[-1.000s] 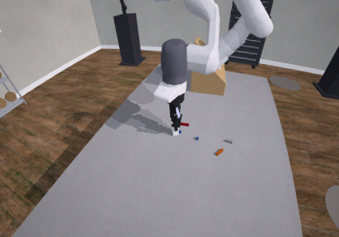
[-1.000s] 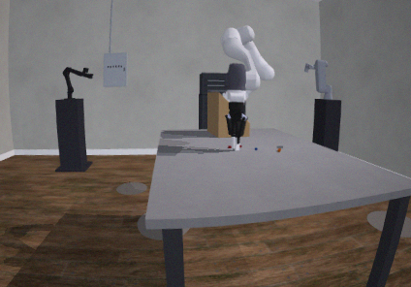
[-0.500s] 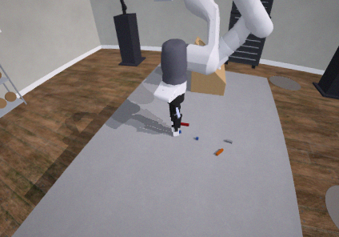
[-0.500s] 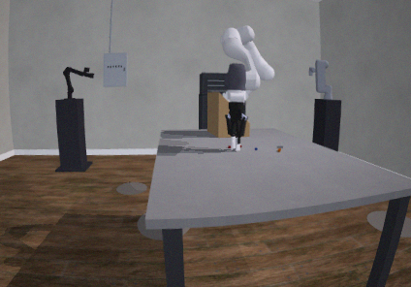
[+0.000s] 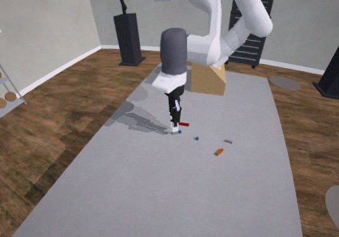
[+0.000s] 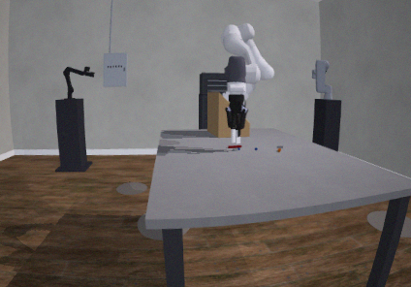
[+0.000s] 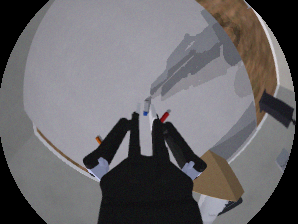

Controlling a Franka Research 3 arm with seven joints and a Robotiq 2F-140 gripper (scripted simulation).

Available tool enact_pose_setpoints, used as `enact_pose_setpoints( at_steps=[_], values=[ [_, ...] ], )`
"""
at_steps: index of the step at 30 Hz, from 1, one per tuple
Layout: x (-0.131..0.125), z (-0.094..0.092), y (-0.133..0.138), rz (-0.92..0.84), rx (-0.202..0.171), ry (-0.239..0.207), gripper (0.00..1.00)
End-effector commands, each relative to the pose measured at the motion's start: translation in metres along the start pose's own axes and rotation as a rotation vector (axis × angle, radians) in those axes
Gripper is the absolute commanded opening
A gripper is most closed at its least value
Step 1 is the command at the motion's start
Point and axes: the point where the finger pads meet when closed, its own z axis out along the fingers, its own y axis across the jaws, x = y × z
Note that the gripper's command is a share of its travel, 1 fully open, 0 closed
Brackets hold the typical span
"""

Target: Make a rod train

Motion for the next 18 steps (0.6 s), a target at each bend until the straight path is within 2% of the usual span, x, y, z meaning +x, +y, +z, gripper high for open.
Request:
enact_pose_setpoints(
  at_steps=[1,2,10,16,17,18],
  values=[
    [-0.003,-0.013,0.003,-0.005,-0.010,-0.011,0.15],
    [-0.003,-0.013,0.003,-0.005,-0.010,-0.011,0.15],
    [-0.003,-0.048,0.003,-0.005,-0.010,-0.011,0.15],
    [-0.003,-0.053,0.003,-0.005,-0.010,-0.011,0.15],
    [-0.003,-0.053,0.003,-0.005,-0.010,-0.011,1.00],
    [-0.003,-0.053,0.003,-0.005,-0.010,-0.011,1.00]
  ],
)
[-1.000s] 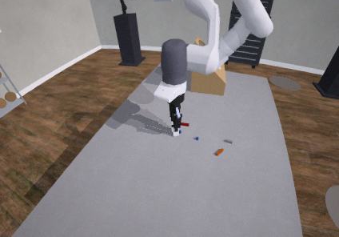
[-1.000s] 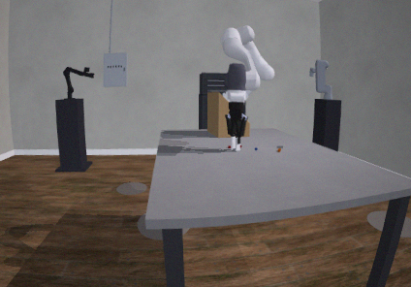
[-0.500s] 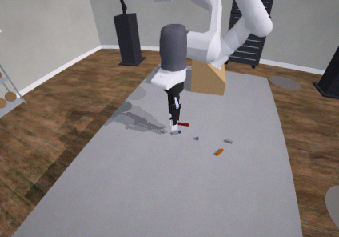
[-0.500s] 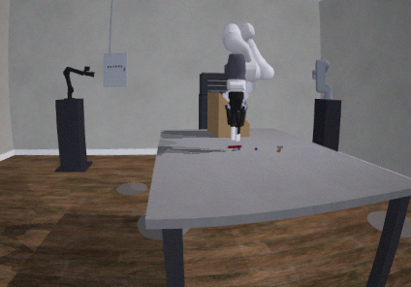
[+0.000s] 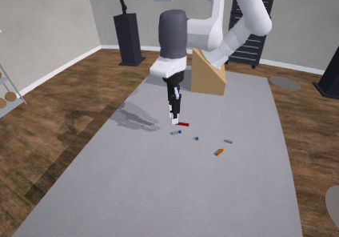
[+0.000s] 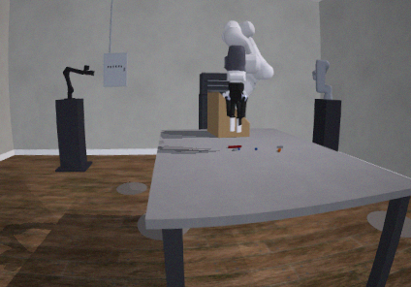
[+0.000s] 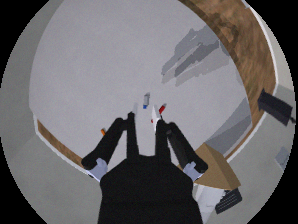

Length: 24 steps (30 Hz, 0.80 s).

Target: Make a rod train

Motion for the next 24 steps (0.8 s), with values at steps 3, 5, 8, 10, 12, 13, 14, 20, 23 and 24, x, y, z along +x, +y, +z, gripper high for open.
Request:
enact_pose_setpoints(
  at_steps=[3,5,8,10,12,13,14,20,23,24],
  values=[
    [-0.005,0.001,0.002,-0.010,-0.009,-0.013,1.00],
    [-0.005,0.001,0.002,-0.010,-0.009,-0.013,1.00],
    [-0.005,0.001,0.002,-0.010,-0.009,-0.013,1.00],
    [-0.005,0.001,0.002,-0.010,-0.009,-0.013,1.00],
    [-0.005,0.001,0.002,-0.010,-0.009,-0.013,1.00],
    [-0.005,0.001,0.002,-0.010,-0.009,-0.013,1.00],
    [-0.005,0.001,0.002,-0.010,-0.009,-0.013,1.00],
    [-0.005,0.001,0.002,-0.010,-0.009,-0.013,1.00],
    [-0.026,-0.002,-0.020,0.054,0.001,-0.012,1.00],
    [-0.038,-0.003,-0.031,0.091,0.006,-0.012,1.00]
  ],
)
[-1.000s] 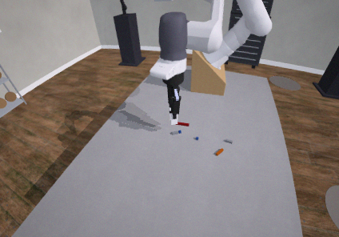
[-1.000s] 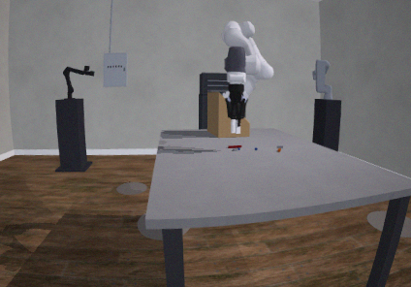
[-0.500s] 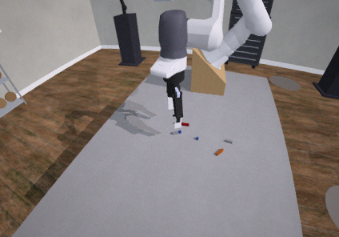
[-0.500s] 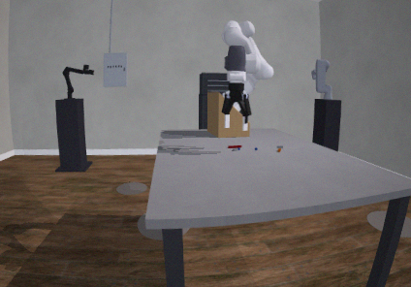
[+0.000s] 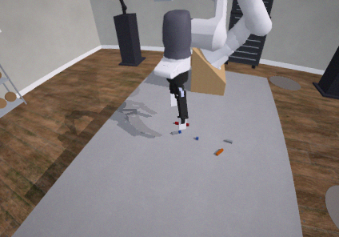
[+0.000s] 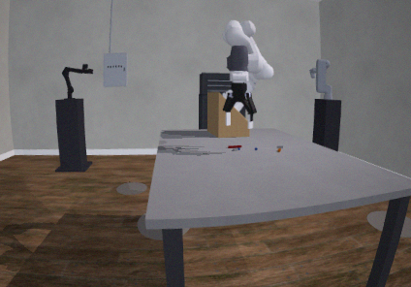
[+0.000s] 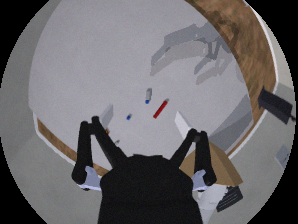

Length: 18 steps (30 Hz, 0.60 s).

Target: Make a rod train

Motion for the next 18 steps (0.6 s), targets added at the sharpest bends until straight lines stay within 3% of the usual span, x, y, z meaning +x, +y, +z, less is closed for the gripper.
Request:
enact_pose_setpoints(
  at_steps=[1,4,11,18],
  values=[
    [-0.029,-0.003,-0.031,0.101,0.014,0.004,1.00],
    [-0.055,-0.003,-0.051,0.176,0.021,0.002,1.00],
    [-0.072,-0.002,-0.061,0.221,0.024,0.001,1.00],
    [-0.117,0.003,-0.084,0.347,0.024,-0.003,1.00]
  ],
)
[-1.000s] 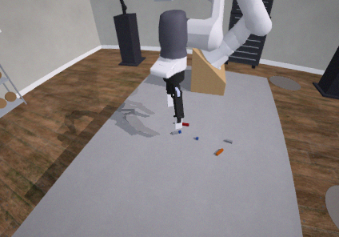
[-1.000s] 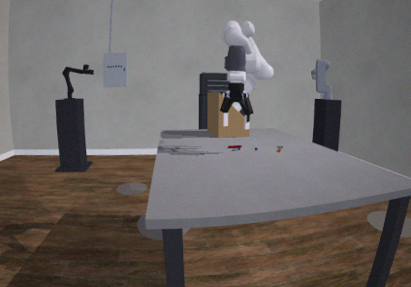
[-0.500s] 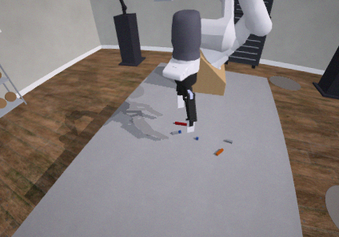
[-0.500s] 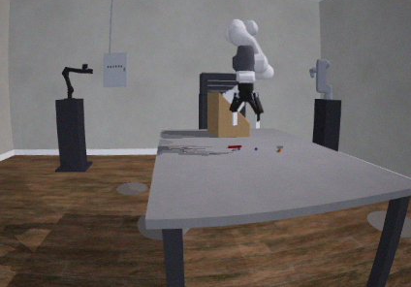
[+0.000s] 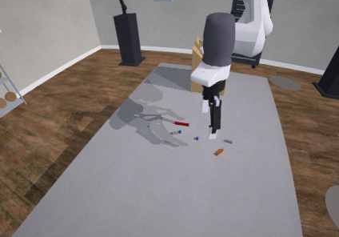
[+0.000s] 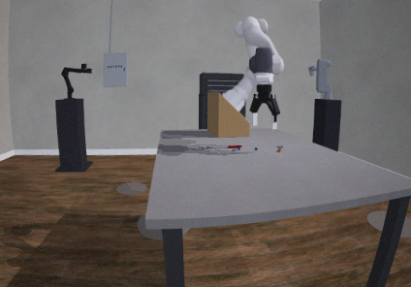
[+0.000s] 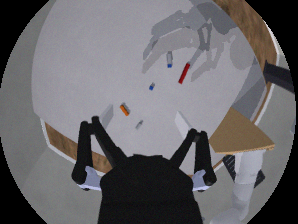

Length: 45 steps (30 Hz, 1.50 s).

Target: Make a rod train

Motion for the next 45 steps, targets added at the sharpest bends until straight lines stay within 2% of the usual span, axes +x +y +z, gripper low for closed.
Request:
enact_pose_setpoints(
  at_steps=[1,8,10,11,15,19,21,22,45],
  values=[
    [-0.017,0.000,-0.011,0.165,0.024,0.014,1.00],
    [-0.055,0.008,-0.015,0.268,0.018,0.014,1.00],
    [-0.055,0.008,-0.015,0.268,0.018,0.014,1.00],
    [-0.068,0.011,-0.015,0.306,0.015,0.015,1.00],
    [-0.090,0.018,-0.013,0.371,0.008,0.019,1.00],
    [-0.109,0.024,-0.010,0.430,0.001,0.024,1.00],
    [-0.110,0.024,-0.009,0.435,0.001,0.024,1.00],
    [-0.110,0.024,-0.009,0.435,0.001,0.024,0.15],
    [-0.110,0.024,-0.009,0.435,0.001,0.024,0.15]
  ],
)
